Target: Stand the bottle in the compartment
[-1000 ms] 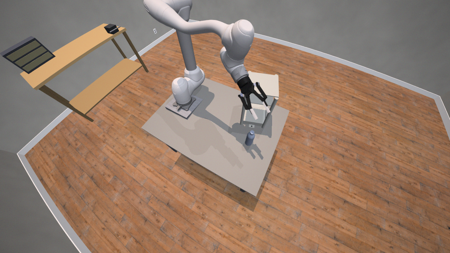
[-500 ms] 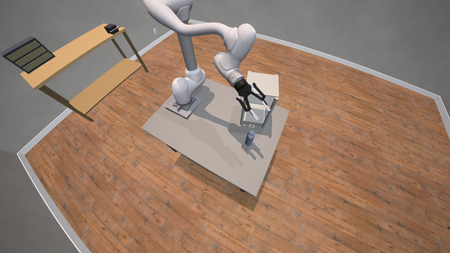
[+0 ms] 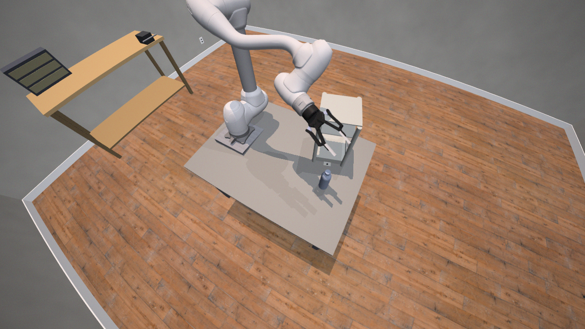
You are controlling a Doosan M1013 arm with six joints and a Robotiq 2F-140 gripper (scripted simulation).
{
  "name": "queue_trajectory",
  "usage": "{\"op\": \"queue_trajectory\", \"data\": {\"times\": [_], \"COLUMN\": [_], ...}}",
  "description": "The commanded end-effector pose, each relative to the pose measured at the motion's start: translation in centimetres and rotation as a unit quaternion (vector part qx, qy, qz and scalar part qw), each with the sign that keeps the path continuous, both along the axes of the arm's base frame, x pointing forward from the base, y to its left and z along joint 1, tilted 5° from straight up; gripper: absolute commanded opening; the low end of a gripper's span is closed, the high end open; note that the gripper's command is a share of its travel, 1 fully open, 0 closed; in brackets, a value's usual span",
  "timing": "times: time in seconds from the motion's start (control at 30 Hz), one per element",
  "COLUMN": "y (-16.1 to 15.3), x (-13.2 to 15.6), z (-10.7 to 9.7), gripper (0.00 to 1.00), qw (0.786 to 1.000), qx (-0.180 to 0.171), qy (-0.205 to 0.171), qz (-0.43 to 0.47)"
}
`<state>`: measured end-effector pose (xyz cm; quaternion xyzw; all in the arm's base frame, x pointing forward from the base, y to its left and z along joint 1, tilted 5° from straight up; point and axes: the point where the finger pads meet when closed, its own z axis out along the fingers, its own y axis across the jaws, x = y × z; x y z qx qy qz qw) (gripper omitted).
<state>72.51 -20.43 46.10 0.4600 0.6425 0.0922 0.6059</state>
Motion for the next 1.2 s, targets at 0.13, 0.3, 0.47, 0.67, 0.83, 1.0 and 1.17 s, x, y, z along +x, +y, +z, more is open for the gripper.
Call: {"op": "queue_trajectory", "data": {"times": [0.13,0.3,0.47,0.67,0.83,1.0,1.17], "y": [-0.5,-0.9,-1.6,-1.8,-1.5,-0.8,-0.2], "x": [-0.1,-0.1,-0.2,-0.1,0.0,0.0,0.0], "z": [0.2,0.4,0.9,1.2,1.2,0.7,0.2], "gripper": [0.48,0.48,0.48,0.48,0.48,0.48,0.48], "qw": [1.0,1.0,0.998,0.995,0.993,0.989,0.986], "qx": [-0.011,-0.023,-0.05,-0.085,-0.1,-0.116,-0.123], "qy": [-0.004,-0.008,-0.018,-0.029,-0.033,-0.035,-0.033], "qz": [0.001,0.004,0.015,0.042,0.06,0.09,0.109]}}
